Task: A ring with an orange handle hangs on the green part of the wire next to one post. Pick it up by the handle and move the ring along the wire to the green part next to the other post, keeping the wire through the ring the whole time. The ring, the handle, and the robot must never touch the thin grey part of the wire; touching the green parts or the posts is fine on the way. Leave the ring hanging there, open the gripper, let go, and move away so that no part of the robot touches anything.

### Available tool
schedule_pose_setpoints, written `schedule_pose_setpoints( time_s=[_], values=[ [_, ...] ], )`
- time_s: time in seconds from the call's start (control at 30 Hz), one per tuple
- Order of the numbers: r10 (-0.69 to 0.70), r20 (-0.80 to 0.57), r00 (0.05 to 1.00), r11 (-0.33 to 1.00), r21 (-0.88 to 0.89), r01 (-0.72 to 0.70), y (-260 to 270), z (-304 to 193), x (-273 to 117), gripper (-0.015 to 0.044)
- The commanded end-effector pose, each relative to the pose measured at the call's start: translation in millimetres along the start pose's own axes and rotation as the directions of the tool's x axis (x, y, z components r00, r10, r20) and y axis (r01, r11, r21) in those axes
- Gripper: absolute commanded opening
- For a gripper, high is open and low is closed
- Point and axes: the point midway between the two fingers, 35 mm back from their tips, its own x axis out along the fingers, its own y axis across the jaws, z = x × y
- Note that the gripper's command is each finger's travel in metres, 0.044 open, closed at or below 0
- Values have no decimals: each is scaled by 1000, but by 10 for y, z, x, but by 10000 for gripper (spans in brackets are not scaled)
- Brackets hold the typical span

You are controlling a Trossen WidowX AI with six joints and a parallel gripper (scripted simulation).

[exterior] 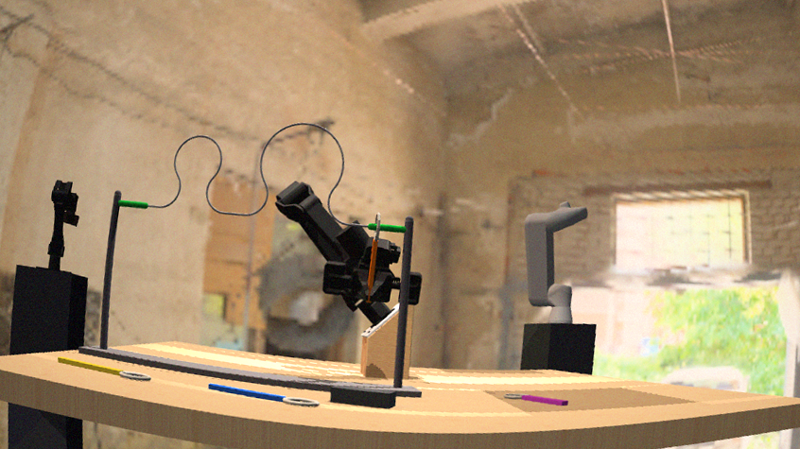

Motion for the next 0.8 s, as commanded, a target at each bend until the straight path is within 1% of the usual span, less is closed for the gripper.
schedule_pose_setpoints(
  time_s=[0.0,0.33,0.77],
  values=[
    [-3,-3,1000,1000,4,3,22,-18,1,-150],
    [-3,-3,1000,1000,3,3,33,-138,51,-150],
    [-3,-3,1000,1000,3,3,33,-141,52,-150]
  ],
)
